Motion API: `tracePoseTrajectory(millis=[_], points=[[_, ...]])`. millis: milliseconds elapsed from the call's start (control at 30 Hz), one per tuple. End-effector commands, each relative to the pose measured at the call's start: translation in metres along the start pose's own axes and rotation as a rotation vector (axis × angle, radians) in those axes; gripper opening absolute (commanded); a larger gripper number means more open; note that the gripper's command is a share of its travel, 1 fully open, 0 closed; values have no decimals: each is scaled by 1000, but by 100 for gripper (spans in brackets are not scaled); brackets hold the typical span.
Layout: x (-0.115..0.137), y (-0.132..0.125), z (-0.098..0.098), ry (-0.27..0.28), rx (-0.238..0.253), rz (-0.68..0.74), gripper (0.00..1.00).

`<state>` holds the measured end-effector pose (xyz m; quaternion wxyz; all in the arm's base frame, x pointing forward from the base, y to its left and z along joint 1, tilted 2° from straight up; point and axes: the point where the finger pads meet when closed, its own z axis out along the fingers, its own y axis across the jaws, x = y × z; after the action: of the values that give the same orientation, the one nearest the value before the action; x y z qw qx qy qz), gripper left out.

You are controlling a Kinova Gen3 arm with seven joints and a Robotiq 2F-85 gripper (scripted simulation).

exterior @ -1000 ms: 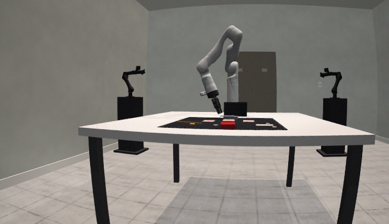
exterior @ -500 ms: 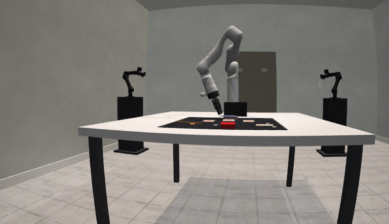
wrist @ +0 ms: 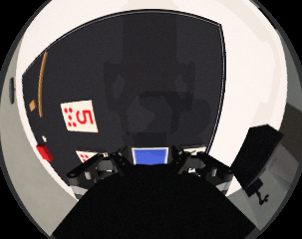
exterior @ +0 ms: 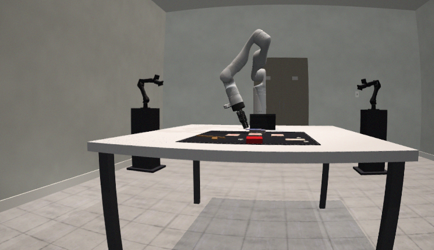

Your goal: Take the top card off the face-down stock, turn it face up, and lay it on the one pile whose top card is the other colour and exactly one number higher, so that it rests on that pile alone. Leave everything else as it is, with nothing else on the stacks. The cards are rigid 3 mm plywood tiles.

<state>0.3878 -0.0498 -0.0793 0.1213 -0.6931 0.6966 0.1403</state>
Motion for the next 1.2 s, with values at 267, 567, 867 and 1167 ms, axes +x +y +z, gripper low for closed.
tracePoseTrajectory(millis=[267,567,867,1167], points=[[0,0,0,0,1,0,85],[0,0,0,0,1,0,85],[1,0,3,0,1,0,85],[2,0,4,0,1,0,85]])
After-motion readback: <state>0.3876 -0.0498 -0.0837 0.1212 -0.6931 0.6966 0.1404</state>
